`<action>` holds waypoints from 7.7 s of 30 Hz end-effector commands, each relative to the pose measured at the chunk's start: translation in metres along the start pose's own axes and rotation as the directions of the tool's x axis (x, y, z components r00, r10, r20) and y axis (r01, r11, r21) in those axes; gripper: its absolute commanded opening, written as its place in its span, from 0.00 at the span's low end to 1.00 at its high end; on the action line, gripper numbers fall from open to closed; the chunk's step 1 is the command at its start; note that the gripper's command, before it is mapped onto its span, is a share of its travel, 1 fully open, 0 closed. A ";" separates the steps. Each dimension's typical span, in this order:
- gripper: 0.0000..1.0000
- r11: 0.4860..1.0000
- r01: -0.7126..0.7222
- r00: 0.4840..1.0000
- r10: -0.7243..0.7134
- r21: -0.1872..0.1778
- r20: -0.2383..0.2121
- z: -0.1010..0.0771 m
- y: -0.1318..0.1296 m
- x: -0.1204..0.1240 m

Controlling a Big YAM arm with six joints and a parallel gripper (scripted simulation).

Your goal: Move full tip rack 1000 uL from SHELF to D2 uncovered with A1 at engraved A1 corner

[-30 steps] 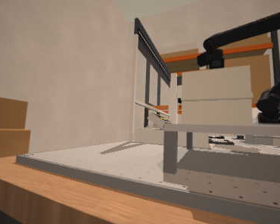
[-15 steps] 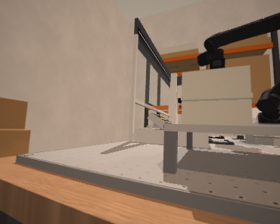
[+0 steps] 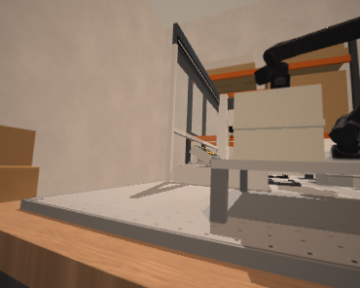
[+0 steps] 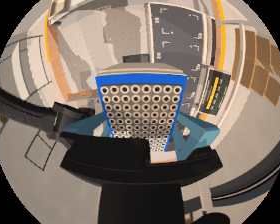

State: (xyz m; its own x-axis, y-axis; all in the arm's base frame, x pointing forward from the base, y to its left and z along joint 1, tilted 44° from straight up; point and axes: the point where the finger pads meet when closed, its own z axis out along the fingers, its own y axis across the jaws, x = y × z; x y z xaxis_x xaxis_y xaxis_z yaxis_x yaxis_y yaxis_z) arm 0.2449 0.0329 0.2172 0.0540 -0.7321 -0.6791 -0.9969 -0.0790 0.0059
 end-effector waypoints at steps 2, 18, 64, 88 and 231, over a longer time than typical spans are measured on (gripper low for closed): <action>0.00 1.000 0.000 1.000 0.000 0.020 -0.002 -0.008 0.000 -0.001; 0.00 0.997 0.073 0.997 -0.072 -0.039 0.026 -0.002 0.015 -0.007; 0.00 0.997 0.073 0.997 -0.072 -0.039 0.026 -0.002 0.015 -0.009; 0.00 0.997 0.073 0.997 -0.072 -0.039 0.026 -0.002 0.015 -0.010; 0.00 0.996 0.077 0.997 -0.076 -0.038 0.030 0.154 0.008 -0.008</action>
State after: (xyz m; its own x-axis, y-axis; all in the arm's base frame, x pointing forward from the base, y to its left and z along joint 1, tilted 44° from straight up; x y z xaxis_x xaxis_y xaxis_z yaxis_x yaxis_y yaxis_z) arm 0.2244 0.1371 0.1102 0.1318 -0.7056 -0.6963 -0.9856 -0.1682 -0.0162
